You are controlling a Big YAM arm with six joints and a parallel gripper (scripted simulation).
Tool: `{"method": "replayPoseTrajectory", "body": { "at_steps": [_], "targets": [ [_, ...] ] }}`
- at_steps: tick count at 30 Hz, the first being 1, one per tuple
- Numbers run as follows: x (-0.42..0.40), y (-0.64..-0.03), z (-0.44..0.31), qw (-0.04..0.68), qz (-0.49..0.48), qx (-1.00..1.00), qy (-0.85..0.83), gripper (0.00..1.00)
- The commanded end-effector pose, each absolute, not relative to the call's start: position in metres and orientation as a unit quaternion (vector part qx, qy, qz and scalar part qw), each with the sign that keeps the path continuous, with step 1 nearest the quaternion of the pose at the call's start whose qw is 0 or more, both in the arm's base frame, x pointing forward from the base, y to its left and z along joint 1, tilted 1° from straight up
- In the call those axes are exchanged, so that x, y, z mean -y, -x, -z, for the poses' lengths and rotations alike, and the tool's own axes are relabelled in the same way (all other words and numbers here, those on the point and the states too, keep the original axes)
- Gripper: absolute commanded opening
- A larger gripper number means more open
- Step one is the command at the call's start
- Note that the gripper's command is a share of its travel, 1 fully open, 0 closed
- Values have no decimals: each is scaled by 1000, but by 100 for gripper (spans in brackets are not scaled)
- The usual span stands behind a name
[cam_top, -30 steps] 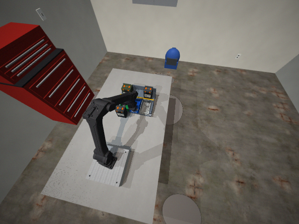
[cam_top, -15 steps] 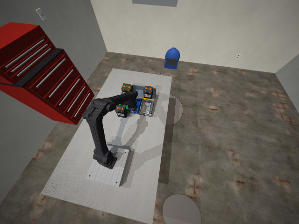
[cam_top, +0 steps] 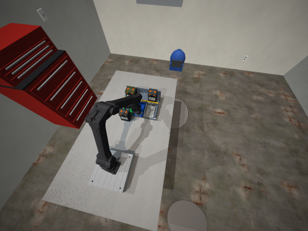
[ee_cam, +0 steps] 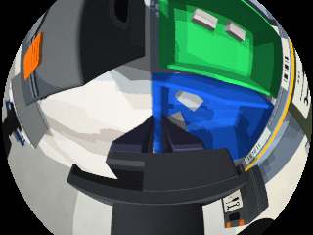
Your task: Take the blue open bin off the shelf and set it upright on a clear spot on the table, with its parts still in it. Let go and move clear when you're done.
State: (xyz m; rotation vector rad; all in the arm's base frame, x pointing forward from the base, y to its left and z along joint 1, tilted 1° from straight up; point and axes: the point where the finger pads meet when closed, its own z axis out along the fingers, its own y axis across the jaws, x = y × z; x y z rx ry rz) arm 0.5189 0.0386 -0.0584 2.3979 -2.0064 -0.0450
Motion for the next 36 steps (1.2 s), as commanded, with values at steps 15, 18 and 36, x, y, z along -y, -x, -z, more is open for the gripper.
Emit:
{"method": "replayPoseTrajectory", "body": {
  "at_steps": [15, 18, 36],
  "targets": [
    [-36, -548, 22, -19, -15, 644, -765, 0],
    [-36, -549, 22, -20, -15, 644, -765, 0],
    [-36, -549, 21, -20, -15, 644, -765, 0]
  ]
}}
